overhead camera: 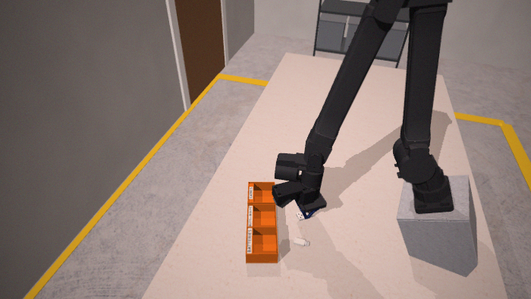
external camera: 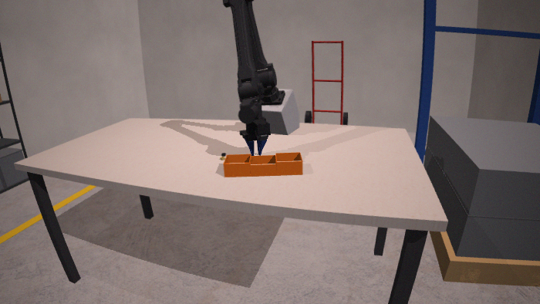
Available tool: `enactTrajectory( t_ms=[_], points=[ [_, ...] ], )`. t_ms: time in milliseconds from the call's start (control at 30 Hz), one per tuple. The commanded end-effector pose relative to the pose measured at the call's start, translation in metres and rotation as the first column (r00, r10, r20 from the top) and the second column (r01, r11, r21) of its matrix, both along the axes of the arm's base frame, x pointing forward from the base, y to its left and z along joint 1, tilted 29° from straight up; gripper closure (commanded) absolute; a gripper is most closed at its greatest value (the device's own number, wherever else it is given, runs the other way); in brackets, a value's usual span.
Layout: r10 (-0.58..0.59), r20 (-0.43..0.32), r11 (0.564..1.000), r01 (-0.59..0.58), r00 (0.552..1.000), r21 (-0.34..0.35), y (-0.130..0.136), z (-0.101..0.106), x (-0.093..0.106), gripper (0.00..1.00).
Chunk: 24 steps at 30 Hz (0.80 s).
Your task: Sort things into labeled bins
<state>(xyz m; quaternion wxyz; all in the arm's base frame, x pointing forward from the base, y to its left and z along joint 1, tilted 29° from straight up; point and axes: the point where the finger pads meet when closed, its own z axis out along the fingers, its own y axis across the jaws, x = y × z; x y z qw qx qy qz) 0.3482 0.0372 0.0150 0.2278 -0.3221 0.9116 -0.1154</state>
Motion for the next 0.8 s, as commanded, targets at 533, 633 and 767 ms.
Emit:
enactTrajectory(
  t_ms=[533, 633, 767],
  points=[
    [0.003, 0.018, 1.000, -0.003, 1.000, 0.005, 0.001, 0.006, 0.006, 0.79],
    [0.003, 0.013, 1.000, -0.003, 1.000, 0.003, -0.002, 0.010, 0.000, 0.79],
    [0.007, 0.012, 1.000, -0.007, 1.000, 0.007, 0.003, 0.015, -0.005, 0.79]
  ],
)
